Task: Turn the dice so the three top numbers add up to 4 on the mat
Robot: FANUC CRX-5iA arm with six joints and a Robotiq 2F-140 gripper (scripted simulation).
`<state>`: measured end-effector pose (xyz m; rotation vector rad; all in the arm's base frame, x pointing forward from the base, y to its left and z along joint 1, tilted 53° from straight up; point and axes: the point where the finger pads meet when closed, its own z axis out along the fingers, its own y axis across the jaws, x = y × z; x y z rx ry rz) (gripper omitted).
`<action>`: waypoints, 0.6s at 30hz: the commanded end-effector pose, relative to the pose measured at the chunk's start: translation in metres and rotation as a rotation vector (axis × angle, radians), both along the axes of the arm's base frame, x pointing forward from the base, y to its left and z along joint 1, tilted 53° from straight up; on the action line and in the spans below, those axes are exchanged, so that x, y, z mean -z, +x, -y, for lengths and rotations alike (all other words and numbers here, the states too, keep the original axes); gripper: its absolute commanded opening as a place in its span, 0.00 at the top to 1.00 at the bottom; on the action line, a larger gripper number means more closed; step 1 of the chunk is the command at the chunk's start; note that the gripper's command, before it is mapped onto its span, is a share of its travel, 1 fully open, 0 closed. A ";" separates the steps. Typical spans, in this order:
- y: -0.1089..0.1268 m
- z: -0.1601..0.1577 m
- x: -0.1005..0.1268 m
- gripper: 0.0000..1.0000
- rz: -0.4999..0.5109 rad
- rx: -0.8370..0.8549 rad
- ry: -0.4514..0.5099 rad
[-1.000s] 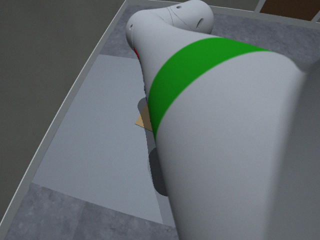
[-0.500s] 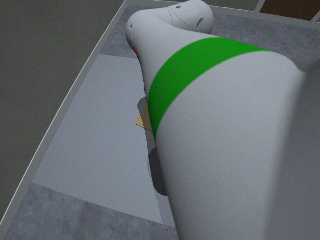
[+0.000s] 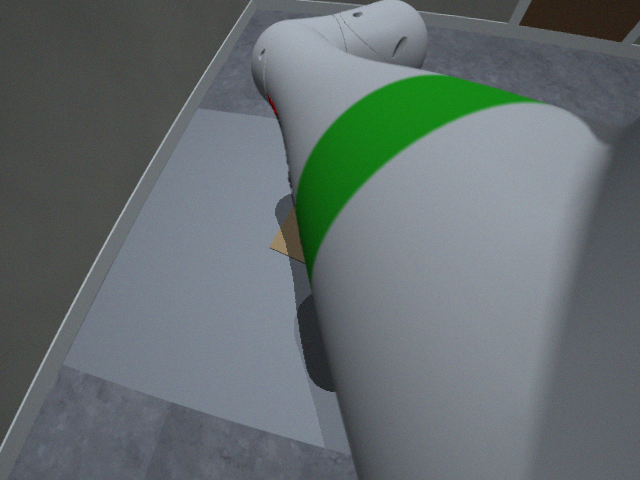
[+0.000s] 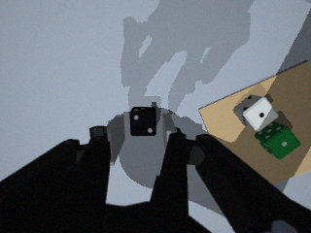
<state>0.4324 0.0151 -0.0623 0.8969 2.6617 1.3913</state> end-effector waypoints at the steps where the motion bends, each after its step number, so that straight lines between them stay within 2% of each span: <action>1: 0.000 0.000 0.000 0.72 0.000 0.000 0.000; 18: 0.003 -0.007 0.006 0.72 0.000 0.000 0.000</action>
